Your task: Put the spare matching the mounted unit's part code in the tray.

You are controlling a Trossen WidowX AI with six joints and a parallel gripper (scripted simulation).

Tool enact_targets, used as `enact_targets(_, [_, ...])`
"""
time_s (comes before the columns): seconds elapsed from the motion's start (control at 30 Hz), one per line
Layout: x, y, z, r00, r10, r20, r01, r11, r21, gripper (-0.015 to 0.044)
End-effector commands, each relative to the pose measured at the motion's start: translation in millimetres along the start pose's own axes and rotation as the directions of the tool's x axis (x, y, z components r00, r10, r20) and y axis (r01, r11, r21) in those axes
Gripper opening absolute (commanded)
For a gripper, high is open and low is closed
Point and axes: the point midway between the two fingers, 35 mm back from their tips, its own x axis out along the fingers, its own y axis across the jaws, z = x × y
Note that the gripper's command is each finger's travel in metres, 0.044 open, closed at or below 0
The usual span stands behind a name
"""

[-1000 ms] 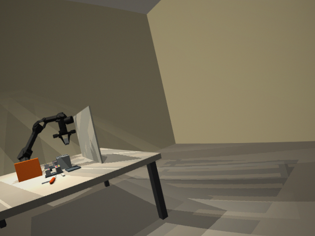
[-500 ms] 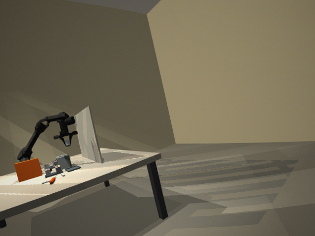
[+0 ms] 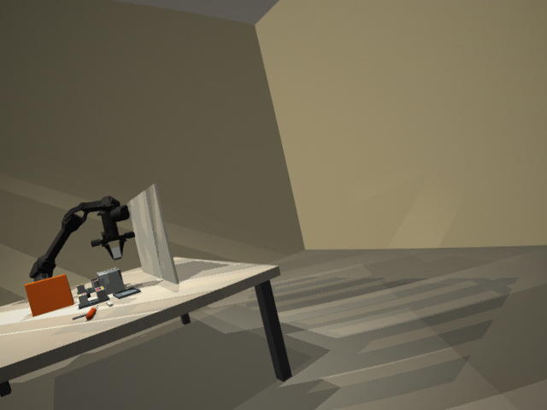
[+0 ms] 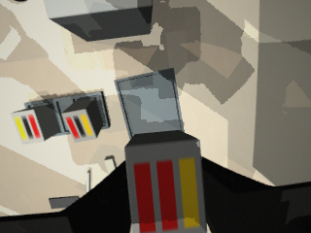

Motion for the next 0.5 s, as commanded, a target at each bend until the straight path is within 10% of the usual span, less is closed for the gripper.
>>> enact_targets(0.0, [1, -1, -2, 1.000, 0.001, -0.005, -0.001, 1.000, -0.007, 0.0000])
enact_targets(0.47, [14, -3, -4, 1.000, 0.000, -0.006, 0.000, 1.000, -0.007, 0.0000])
